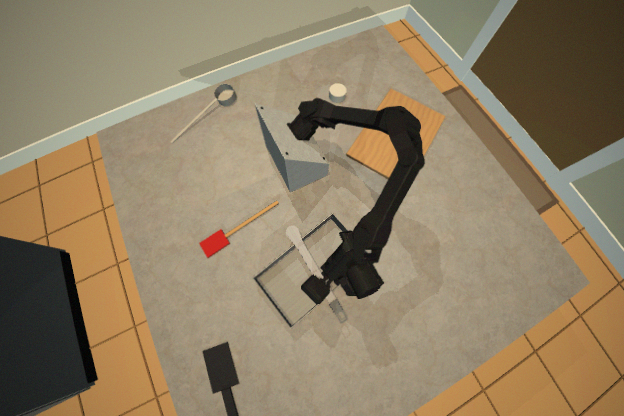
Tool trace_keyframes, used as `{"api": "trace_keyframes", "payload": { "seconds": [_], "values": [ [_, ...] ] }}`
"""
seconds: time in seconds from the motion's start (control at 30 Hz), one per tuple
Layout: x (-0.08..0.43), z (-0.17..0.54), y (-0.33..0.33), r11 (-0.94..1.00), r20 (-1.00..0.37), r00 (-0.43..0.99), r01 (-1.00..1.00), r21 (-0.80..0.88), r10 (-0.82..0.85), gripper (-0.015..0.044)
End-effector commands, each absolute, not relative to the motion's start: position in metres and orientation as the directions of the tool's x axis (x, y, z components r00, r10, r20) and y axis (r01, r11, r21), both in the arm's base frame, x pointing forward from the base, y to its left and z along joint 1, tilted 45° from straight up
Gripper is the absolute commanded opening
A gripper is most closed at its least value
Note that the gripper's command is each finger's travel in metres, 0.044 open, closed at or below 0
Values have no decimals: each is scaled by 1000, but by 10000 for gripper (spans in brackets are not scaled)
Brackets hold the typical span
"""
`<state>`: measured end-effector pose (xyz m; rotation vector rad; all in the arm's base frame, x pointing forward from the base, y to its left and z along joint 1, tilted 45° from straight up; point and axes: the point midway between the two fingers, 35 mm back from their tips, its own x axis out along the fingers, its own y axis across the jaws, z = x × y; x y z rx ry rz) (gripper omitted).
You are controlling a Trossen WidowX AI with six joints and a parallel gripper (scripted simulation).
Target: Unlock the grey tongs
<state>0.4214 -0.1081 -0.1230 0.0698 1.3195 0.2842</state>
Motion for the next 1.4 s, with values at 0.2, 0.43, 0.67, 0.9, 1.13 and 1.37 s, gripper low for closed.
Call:
{"api": "trace_keyframes", "payload": {
  "seconds": [0.2, 0.43, 0.67, 0.9, 1.13, 1.37],
  "values": [
    [424, -141, -104, 964, -945, 216, -160, 214, 246, 260],
    [424, -141, -102, 963, -944, 219, -166, 213, 247, 208],
    [424, -141, -102, 963, -944, 219, -166, 213, 247, 102],
    [424, -141, -102, 963, -944, 219, -166, 213, 247, 55],
    [424, -138, -105, 963, -944, 219, -166, 213, 247, -109],
    [416, -88, -155, 964, -946, 216, -160, 210, 242, -150]
  ]
}}
